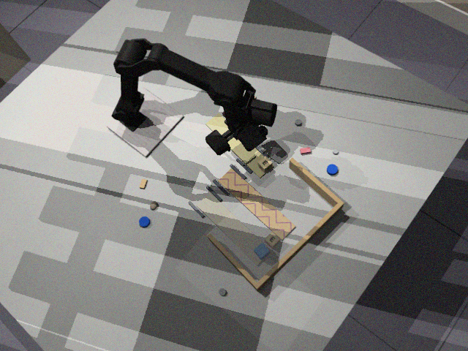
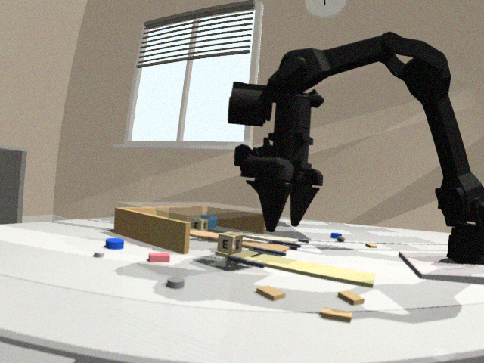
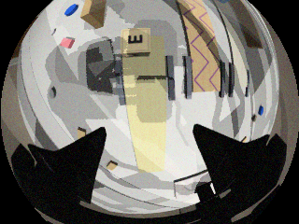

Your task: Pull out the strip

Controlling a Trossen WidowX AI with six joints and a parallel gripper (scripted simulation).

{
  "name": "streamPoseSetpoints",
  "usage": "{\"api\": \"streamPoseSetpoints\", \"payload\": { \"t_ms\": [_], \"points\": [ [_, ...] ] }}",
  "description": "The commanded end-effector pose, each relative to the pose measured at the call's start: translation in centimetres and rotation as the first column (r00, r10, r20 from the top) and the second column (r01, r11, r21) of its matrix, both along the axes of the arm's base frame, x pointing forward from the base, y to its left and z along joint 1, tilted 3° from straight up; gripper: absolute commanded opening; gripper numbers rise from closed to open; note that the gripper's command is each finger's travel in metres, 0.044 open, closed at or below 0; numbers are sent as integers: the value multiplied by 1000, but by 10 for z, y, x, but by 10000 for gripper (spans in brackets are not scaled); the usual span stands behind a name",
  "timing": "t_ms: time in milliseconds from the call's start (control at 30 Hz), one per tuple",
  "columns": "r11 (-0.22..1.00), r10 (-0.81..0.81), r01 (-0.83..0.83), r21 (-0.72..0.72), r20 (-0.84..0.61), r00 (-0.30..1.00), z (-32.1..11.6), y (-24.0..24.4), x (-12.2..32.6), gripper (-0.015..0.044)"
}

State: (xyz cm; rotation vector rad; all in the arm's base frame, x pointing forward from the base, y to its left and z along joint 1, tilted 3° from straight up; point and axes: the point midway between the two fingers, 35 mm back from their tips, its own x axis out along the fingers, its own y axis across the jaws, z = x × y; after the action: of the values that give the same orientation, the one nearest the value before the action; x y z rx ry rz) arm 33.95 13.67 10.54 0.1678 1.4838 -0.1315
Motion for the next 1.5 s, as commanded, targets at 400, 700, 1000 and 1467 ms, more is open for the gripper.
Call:
{"api": "streamPoseSetpoints", "payload": {
  "t_ms": [400, 700, 1000, 1467],
  "points": [
    [1000, 4, -4, 4, 2, 1000, 12, -5, 58, 440],
    [1000, 4, -4, 4, 5, 1000, 17, -5, 87, 440],
    [1000, 4, -4, 4, 5, 1000, 7, -5, 90, 250],
    [1000, 4, -4, 4, 5, 1000, -16, -4, 92, 250]
  ]
}}
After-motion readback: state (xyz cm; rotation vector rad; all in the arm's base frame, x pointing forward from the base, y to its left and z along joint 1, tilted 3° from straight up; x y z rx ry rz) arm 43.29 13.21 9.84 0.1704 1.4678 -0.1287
